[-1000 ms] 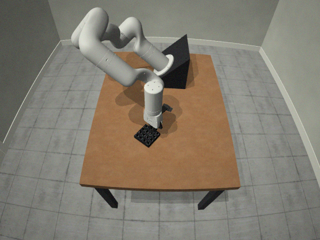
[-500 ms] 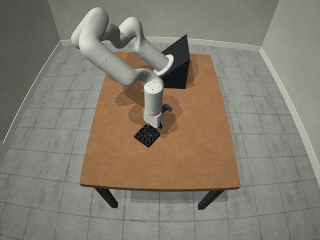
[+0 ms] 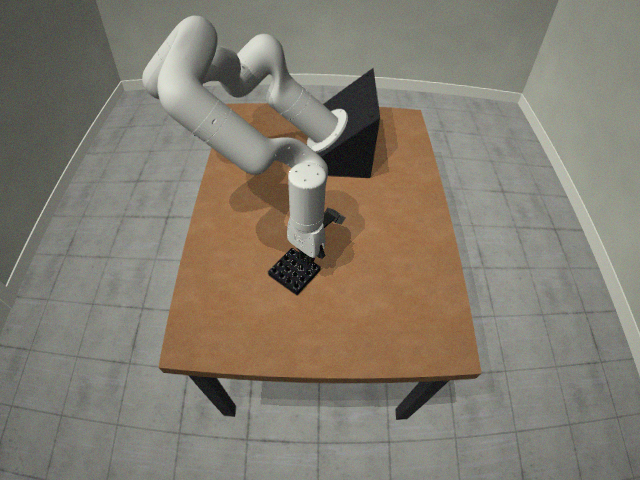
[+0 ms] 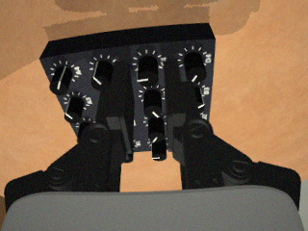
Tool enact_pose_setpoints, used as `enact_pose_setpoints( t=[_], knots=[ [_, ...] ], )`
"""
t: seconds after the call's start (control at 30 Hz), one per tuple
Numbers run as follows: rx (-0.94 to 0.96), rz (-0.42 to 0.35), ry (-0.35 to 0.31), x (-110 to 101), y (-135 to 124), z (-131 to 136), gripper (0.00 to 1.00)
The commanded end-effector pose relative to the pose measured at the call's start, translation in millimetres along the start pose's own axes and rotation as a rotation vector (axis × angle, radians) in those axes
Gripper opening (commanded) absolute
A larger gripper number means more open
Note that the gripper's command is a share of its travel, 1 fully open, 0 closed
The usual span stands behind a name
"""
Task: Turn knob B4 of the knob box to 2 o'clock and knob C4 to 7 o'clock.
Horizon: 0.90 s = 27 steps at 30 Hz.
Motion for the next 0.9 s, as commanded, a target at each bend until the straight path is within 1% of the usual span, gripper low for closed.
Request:
enact_pose_setpoints(
  t=[0.0,0.4,0.87],
  knots=[
    [0.0,-0.001,-0.001,0.3,-0.4,0.5,0.19],
    [0.0,-0.001,-0.001,7.9,-0.4,0.5,0.19],
    [0.0,-0.001,-0.001,8.6,-0.4,0.5,0.19]
  ],
)
Point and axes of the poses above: the point where the finger pads meet when closed, its own x axis out along the fingers, its own z axis across the jaws, y = z × x, the point moved 2 cm from there along -x, back along the fingers, and after that the axes turned 10 degrees about x, right-handed, at the moved point
